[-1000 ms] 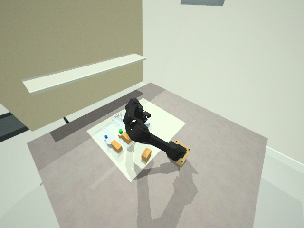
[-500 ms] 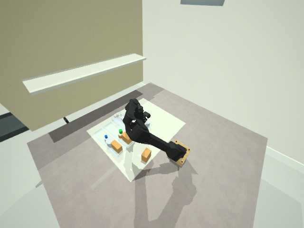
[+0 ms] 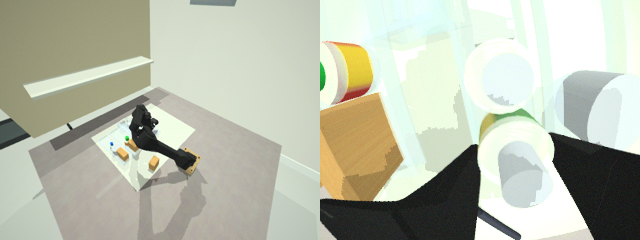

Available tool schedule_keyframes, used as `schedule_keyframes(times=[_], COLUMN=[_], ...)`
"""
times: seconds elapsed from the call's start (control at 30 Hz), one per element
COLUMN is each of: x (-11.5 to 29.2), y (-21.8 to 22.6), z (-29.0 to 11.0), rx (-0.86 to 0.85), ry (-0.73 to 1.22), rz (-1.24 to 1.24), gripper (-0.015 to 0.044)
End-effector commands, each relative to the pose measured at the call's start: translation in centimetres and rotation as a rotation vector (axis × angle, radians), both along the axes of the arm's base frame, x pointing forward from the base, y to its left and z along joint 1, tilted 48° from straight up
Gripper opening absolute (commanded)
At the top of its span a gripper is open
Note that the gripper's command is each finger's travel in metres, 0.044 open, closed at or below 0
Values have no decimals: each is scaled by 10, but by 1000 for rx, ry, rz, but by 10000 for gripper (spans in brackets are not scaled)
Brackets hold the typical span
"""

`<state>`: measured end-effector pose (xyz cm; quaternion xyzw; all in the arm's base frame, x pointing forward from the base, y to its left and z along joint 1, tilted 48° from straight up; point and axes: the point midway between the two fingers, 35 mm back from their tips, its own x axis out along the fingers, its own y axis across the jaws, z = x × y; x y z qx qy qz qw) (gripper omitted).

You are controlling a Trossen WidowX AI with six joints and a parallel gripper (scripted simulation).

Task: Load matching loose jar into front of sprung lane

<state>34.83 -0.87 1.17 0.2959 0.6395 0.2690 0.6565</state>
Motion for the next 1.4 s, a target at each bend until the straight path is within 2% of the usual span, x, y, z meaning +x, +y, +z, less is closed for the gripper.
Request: schedule_keyframes(times=[0.0,1.37], x=[3,2], y=[4,13], z=[0,-8], rx=[8,9], ry=[-14,-14], rz=[0,0], gripper=[0,0])
